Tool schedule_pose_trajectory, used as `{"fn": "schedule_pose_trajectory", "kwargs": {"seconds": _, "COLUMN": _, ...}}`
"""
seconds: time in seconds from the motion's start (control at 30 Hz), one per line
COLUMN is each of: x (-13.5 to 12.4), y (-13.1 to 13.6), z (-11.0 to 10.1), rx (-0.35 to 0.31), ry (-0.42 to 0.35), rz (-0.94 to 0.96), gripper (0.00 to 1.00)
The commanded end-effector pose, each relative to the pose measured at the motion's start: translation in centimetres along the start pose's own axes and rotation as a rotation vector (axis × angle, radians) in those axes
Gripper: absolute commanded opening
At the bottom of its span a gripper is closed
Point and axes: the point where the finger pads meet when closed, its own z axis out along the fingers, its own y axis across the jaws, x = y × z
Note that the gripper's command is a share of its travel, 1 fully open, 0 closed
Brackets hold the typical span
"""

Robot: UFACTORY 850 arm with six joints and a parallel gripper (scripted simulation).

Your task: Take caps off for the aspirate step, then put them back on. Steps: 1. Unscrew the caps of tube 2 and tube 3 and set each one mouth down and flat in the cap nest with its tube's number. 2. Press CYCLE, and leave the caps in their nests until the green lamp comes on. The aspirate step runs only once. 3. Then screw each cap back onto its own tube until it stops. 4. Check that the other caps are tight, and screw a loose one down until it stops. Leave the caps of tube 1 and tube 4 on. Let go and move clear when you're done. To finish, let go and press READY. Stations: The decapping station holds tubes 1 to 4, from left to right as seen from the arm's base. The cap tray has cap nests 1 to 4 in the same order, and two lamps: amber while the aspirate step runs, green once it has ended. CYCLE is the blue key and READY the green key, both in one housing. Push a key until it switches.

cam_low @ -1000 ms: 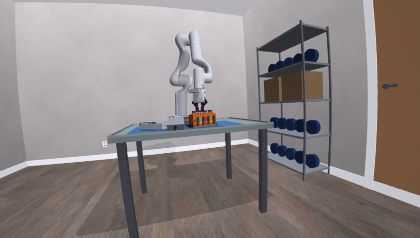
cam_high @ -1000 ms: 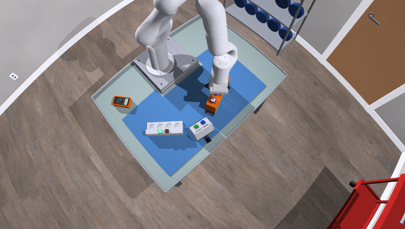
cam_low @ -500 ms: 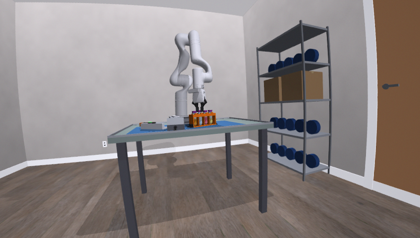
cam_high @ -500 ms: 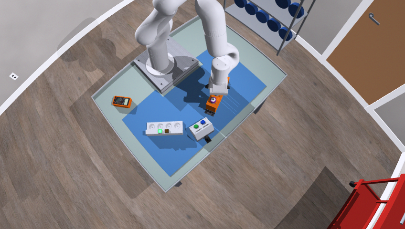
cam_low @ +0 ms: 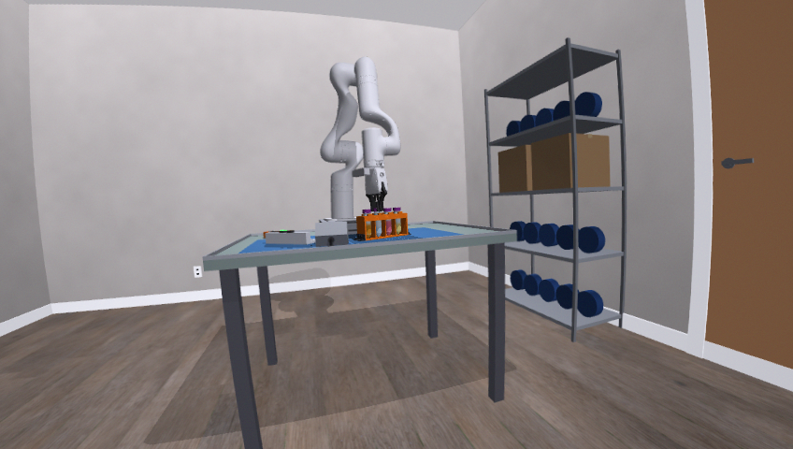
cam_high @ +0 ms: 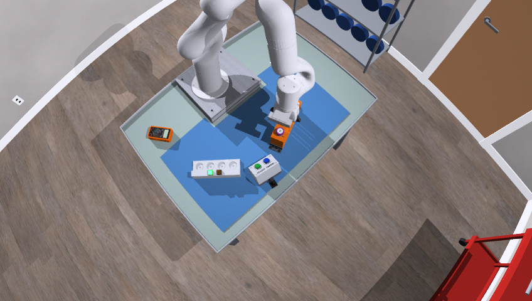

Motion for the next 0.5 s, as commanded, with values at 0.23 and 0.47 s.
{"fn": "schedule_pose_trajectory", "kwargs": {"seconds": 0.23, "x": 0.01, "y": -0.08, "z": 0.0, "rx": -0.005, "ry": 0.016, "rz": 0.291, "gripper": 0.0}}
{"fn": "schedule_pose_trajectory", "kwargs": {"seconds": 0.47, "x": 0.01, "y": -0.08, "z": 0.02, "rx": -0.004, "ry": 0.017, "rz": 0.41, "gripper": 0.0}}
